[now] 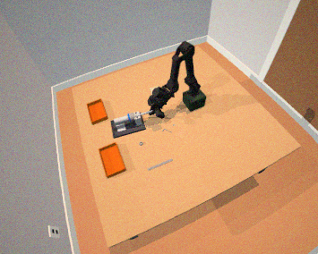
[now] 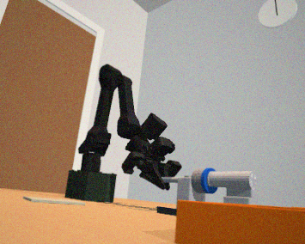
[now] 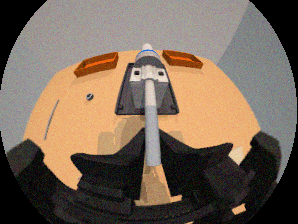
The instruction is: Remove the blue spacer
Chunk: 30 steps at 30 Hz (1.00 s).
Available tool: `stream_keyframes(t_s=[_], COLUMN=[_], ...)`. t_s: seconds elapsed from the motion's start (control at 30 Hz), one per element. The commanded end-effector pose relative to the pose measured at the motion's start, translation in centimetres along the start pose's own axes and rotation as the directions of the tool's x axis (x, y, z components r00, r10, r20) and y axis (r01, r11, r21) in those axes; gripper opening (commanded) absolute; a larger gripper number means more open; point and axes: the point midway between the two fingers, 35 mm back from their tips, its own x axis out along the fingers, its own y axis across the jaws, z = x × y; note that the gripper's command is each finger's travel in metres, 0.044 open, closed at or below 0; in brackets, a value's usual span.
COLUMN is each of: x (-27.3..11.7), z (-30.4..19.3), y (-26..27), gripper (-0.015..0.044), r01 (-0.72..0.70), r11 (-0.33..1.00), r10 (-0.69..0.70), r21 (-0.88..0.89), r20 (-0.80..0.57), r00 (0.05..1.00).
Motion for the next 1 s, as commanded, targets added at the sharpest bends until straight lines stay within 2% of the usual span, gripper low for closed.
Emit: stream_keyframes(t_s=[0.0,0.97], x=[-0.06,-0.25], z=[-0.05,-0.24], y=[-0.01,-0.01], gripper=[0.0,0.0], r01=[0.001,0.001], r11=[1.0,1.0], r10=[-0.001,-0.001], r21=[0.003,0.003], r20=[0.0,0.0], r00=[1.0,1.0])
